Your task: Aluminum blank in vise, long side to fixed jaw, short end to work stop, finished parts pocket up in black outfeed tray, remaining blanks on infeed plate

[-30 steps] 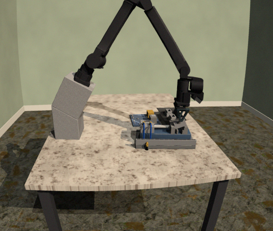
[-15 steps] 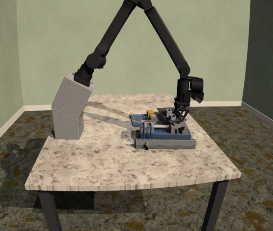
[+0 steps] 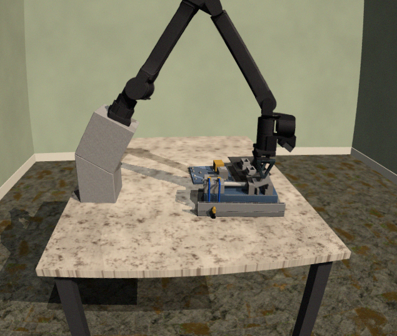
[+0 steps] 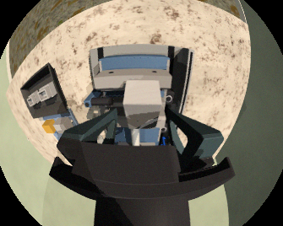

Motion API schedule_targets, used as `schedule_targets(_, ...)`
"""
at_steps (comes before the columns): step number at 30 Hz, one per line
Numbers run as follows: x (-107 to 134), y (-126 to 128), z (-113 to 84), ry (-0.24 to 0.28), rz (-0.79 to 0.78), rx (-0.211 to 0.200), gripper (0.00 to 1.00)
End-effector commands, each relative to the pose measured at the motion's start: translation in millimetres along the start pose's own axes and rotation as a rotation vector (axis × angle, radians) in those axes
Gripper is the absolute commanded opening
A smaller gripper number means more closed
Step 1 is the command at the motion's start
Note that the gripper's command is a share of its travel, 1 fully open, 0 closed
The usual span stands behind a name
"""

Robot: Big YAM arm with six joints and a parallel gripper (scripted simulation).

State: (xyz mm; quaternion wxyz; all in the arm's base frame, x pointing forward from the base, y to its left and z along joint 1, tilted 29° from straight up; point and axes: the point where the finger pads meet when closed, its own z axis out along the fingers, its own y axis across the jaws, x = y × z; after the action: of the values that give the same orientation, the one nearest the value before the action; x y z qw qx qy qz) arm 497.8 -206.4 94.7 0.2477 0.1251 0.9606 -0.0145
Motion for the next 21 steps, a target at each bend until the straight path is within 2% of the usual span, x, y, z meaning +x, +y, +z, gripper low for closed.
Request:
schedule_targets(1, -2.6, 3.2, 2.4, -0.01, 0.006, 0.002, 0.64)
schedule_targets(12, -1.6, 3.4, 6.9, -0.004, 0.006, 0.001, 0.64)
schedule_targets(21, -6.2, 3.6, 1.0, -0.018, 0.005, 0.003, 0.64)
